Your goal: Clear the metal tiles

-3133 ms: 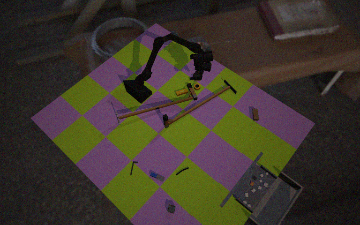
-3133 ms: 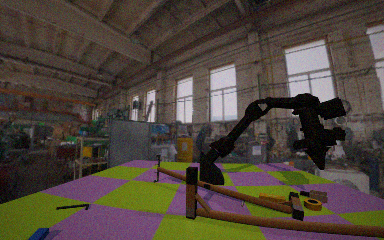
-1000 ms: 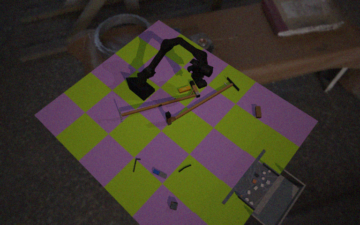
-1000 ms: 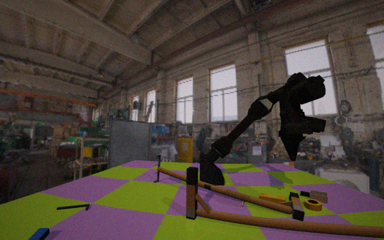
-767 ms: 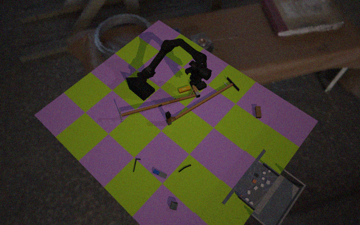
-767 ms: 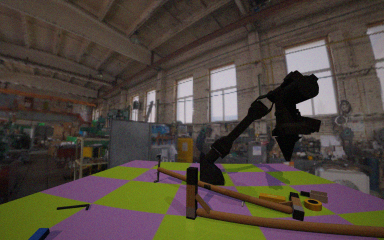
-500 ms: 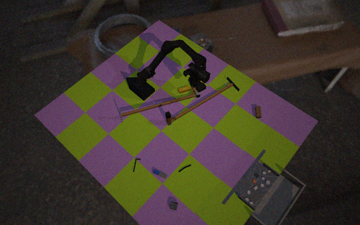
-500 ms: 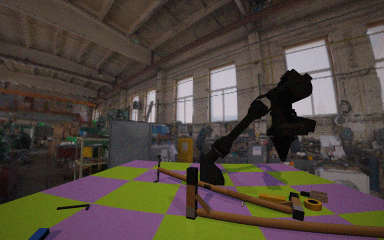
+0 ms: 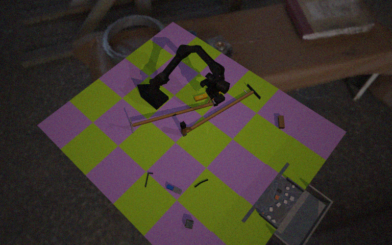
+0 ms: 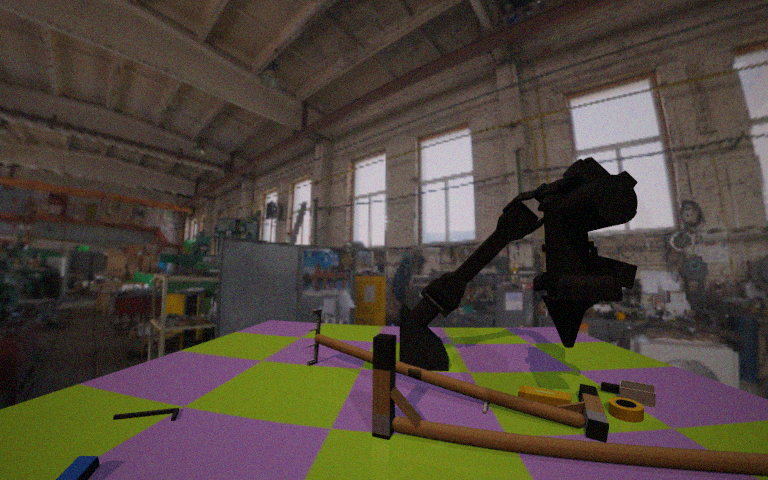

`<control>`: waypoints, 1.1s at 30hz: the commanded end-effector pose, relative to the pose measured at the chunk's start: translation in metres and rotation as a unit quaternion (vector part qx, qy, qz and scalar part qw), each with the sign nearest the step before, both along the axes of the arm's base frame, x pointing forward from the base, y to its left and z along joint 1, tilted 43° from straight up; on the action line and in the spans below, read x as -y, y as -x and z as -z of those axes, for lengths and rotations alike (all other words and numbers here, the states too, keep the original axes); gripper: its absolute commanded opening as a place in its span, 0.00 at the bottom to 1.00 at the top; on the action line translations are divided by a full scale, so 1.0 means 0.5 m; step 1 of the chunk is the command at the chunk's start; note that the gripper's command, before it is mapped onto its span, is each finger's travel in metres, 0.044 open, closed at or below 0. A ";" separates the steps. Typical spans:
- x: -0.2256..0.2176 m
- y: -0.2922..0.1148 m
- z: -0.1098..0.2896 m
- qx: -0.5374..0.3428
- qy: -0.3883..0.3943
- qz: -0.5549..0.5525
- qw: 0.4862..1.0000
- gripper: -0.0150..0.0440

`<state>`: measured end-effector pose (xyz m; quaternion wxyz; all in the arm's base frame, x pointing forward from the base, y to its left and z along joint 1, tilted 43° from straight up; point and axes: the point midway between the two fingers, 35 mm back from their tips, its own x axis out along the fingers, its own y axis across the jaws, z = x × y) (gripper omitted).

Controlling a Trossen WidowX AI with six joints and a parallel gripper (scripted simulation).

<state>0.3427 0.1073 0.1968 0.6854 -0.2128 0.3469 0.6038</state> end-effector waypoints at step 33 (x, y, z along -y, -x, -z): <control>-0.129 -0.002 0.135 -0.002 -0.002 0.002 1.000 0.25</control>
